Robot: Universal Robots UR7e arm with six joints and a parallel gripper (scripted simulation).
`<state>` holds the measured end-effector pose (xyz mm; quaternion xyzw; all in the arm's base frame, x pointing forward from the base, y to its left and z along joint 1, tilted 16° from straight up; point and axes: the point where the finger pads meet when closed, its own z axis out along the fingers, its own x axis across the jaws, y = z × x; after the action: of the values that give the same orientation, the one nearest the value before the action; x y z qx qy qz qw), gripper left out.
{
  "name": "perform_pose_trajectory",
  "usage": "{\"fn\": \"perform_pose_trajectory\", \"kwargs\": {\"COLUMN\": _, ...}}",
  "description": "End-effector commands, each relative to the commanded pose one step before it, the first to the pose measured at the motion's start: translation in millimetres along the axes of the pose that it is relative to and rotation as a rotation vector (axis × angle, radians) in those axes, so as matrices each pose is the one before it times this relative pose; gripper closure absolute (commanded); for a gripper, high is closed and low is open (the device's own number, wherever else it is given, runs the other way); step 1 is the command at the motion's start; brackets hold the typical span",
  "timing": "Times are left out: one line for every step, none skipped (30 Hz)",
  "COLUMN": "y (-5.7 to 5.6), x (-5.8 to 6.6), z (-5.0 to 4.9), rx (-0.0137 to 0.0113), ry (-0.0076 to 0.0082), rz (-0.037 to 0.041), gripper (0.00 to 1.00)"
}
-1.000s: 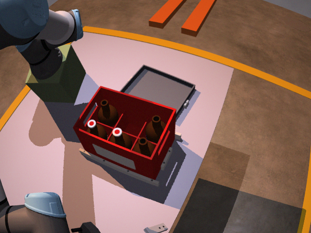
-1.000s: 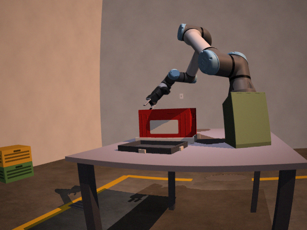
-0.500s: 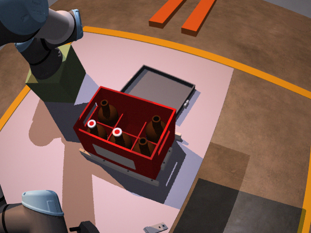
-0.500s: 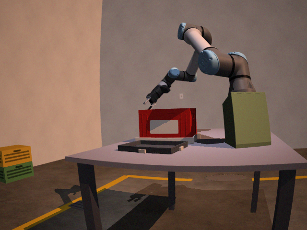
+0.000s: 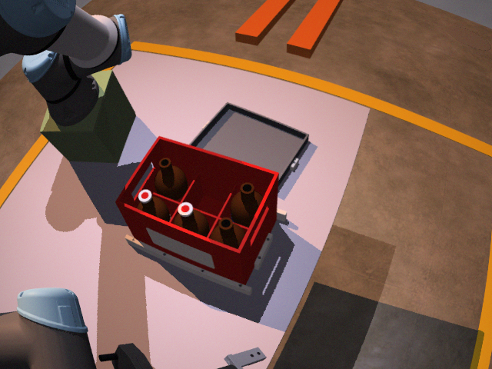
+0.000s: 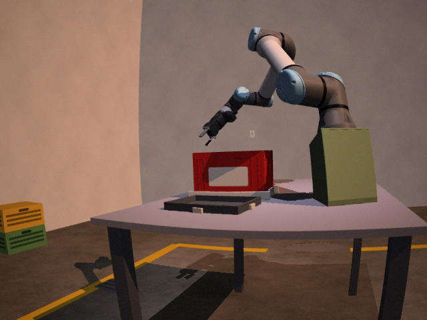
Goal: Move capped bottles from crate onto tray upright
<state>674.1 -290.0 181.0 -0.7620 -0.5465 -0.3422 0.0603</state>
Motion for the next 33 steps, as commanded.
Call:
{"fn": "perform_pose_trajectory", "kwargs": {"y": 1.53, "x": 10.54, "z": -9.607, "rx": -0.00139, "ry": -0.00032, "rz": -0.00160, "gripper": 0.00}}
{"fn": "perform_pose_trajectory", "kwargs": {"y": 0.25, "x": 2.47, "z": -2.228, "rx": 0.00003, "ry": 0.00001, "rz": 0.00001, "gripper": 0.00}}
{"fn": "perform_pose_trajectory", "kwargs": {"y": 0.25, "x": 2.47, "z": -2.228, "rx": 0.00003, "ry": 0.00001, "rz": 0.00001, "gripper": 0.00}}
{"fn": "perform_pose_trajectory", "kwargs": {"y": 0.25, "x": 2.47, "z": -2.228, "rx": 0.00003, "ry": 0.00001, "rz": 0.00001, "gripper": 0.00}}
{"fn": "perform_pose_trajectory", "kwargs": {"y": 0.25, "x": 2.47, "z": -2.228, "rx": 0.00003, "ry": 0.00001, "rz": 0.00001, "gripper": 0.00}}
{"fn": "perform_pose_trajectory", "kwargs": {"y": 0.25, "x": 2.47, "z": -2.228, "rx": 0.00003, "ry": 0.00001, "rz": 0.00001, "gripper": 0.00}}
{"fn": "perform_pose_trajectory", "kwargs": {"y": 0.25, "x": 2.47, "z": -2.228, "rx": 0.00003, "ry": 0.00001, "rz": 0.00001, "gripper": 0.00}}
{"fn": "perform_pose_trajectory", "kwargs": {"y": 0.25, "x": 2.47, "z": -2.228, "rx": 0.00003, "ry": 0.00001, "rz": 0.00001, "gripper": 0.00}}
{"fn": "perform_pose_trajectory", "kwargs": {"y": 0.25, "x": 2.47, "z": -2.228, "rx": 0.00003, "ry": 0.00001, "rz": 0.00001, "gripper": 0.00}}
{"fn": "perform_pose_trajectory", "kwargs": {"y": 0.25, "x": 2.47, "z": -2.228, "rx": 0.00003, "ry": 0.00001, "rz": 0.00001, "gripper": 0.00}}
{"fn": "perform_pose_trajectory", "kwargs": {"y": 0.00, "x": 0.00, "z": 0.000, "rx": 0.00000, "ry": 0.00000, "rz": 0.00000, "gripper": 0.00}}
{"fn": "perform_pose_trajectory", "kwargs": {"y": 0.00, "x": 0.00, "z": 0.000, "rx": 0.00000, "ry": 0.00000, "rz": 0.00000, "gripper": 0.00}}
{"fn": "perform_pose_trajectory", "kwargs": {"y": -0.34, "x": -4.40, "z": 4.083, "rx": -0.00050, "ry": -0.00018, "rz": -0.00010, "gripper": 0.00}}
{"fn": "perform_pose_trajectory", "kwargs": {"y": 0.09, "x": 0.93, "z": -0.853, "rx": 0.00004, "ry": 0.00001, "rz": 0.00001, "gripper": 0.00}}
{"fn": "perform_pose_trajectory", "kwargs": {"y": 0.09, "x": 0.93, "z": -0.853, "rx": 0.00004, "ry": 0.00001, "rz": 0.00001, "gripper": 0.00}}
{"fn": "perform_pose_trajectory", "kwargs": {"y": 0.09, "x": 0.93, "z": -0.853, "rx": 0.00004, "ry": 0.00001, "rz": 0.00001, "gripper": 0.00}}
{"fn": "perform_pose_trajectory", "kwargs": {"y": 0.09, "x": 0.93, "z": -0.853, "rx": 0.00004, "ry": 0.00001, "rz": 0.00001, "gripper": 0.00}}
{"fn": "perform_pose_trajectory", "kwargs": {"y": 0.09, "x": 0.93, "z": -0.853, "rx": 0.00004, "ry": 0.00001, "rz": 0.00001, "gripper": 0.00}}
{"fn": "perform_pose_trajectory", "kwargs": {"y": 0.09, "x": 0.93, "z": -0.853, "rx": 0.00004, "ry": 0.00001, "rz": 0.00001, "gripper": 0.00}}
{"fn": "perform_pose_trajectory", "kwargs": {"y": 0.09, "x": 0.93, "z": -0.853, "rx": 0.00004, "ry": 0.00001, "rz": 0.00001, "gripper": 0.00}}
{"fn": "perform_pose_trajectory", "kwargs": {"y": 0.09, "x": 0.93, "z": -0.853, "rx": 0.00004, "ry": 0.00001, "rz": 0.00001, "gripper": 0.00}}
{"fn": "perform_pose_trajectory", "kwargs": {"y": 0.09, "x": 0.93, "z": -0.853, "rx": 0.00004, "ry": 0.00001, "rz": 0.00001, "gripper": 0.00}}
{"fn": "perform_pose_trajectory", "kwargs": {"y": 0.09, "x": 0.93, "z": -0.853, "rx": 0.00004, "ry": 0.00001, "rz": 0.00001, "gripper": 0.00}}
{"fn": "perform_pose_trajectory", "kwargs": {"y": 0.09, "x": 0.94, "z": -0.853, "rx": 0.00004, "ry": 0.00001, "rz": 0.00001, "gripper": 0.00}}
{"fn": "perform_pose_trajectory", "kwargs": {"y": 0.09, "x": 0.94, "z": -0.853, "rx": 0.00004, "ry": 0.00001, "rz": 0.00001, "gripper": 0.00}}
{"fn": "perform_pose_trajectory", "kwargs": {"y": 0.09, "x": 0.94, "z": -0.853, "rx": 0.00004, "ry": 0.00001, "rz": 0.00001, "gripper": 0.00}}
{"fn": "perform_pose_trajectory", "kwargs": {"y": 0.09, "x": 0.94, "z": -0.853, "rx": 0.00004, "ry": 0.00001, "rz": 0.00001, "gripper": 0.00}}
{"fn": "perform_pose_trajectory", "kwargs": {"y": 0.00, "x": 0.00, "z": 0.000, "rx": 0.00000, "ry": 0.00000, "rz": 0.00000, "gripper": 0.00}}
{"fn": "perform_pose_trajectory", "kwargs": {"y": 0.00, "x": 0.00, "z": 0.000, "rx": 0.00000, "ry": 0.00000, "rz": 0.00000, "gripper": 0.00}}
{"fn": "perform_pose_trajectory", "kwargs": {"y": -2.97, "x": -2.85, "z": 3.433, "rx": -0.00362, "ry": -0.00796, "rz": 0.00944, "gripper": 0.00}}
{"fn": "perform_pose_trajectory", "kwargs": {"y": -2.79, "x": -0.87, "z": 1.597, "rx": -0.00342, "ry": -0.00789, "rz": 0.00948, "gripper": 0.00}}
{"fn": "perform_pose_trajectory", "kwargs": {"y": -2.79, "x": -0.89, "z": 1.595, "rx": -0.00342, "ry": -0.00789, "rz": 0.00948, "gripper": 0.00}}
{"fn": "perform_pose_trajectory", "kwargs": {"y": -2.79, "x": -0.90, "z": 1.592, "rx": -0.00342, "ry": -0.00789, "rz": 0.00948, "gripper": 0.00}}
